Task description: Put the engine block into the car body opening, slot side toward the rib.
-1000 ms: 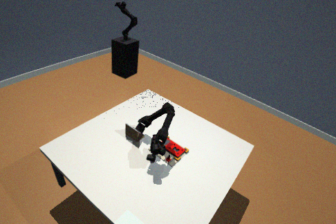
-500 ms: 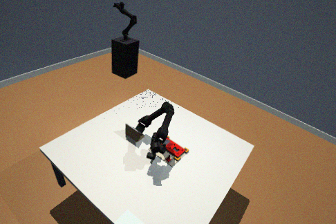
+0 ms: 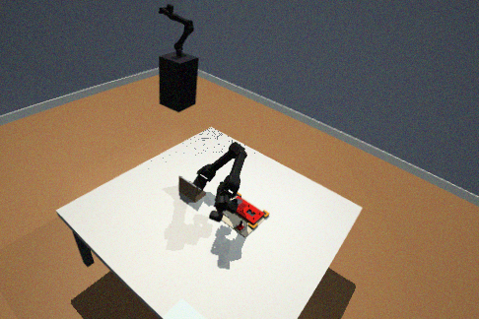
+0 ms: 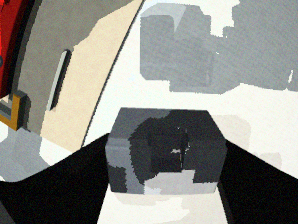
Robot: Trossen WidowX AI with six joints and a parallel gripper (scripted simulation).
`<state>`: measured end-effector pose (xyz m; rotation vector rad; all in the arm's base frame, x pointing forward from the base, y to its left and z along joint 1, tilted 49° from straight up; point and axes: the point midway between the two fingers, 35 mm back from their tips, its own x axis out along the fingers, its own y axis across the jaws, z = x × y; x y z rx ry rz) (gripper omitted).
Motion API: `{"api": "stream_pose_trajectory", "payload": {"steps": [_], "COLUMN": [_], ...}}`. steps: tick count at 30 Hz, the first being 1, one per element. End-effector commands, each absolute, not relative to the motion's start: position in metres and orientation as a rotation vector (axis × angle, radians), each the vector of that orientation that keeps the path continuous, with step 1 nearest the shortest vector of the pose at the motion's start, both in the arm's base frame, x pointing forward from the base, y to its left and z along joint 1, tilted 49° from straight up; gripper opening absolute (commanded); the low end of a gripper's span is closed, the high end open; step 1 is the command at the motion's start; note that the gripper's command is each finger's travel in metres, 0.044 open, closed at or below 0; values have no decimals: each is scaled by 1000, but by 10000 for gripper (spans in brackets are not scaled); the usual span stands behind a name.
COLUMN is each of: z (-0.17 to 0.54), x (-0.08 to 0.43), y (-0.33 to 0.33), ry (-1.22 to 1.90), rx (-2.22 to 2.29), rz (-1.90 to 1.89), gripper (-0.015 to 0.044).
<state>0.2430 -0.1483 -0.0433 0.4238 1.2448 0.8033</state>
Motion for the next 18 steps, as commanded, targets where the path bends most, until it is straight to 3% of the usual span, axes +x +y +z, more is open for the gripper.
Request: {"api": "stream_pose_trajectory", "payload": {"steps": [1, 18], "z": [-33, 2], "x": [241, 229], "y": [-160, -189], "ry": [1244, 1239], "rx": [412, 410], "rz": [798, 809], "gripper": [0, 0]}}
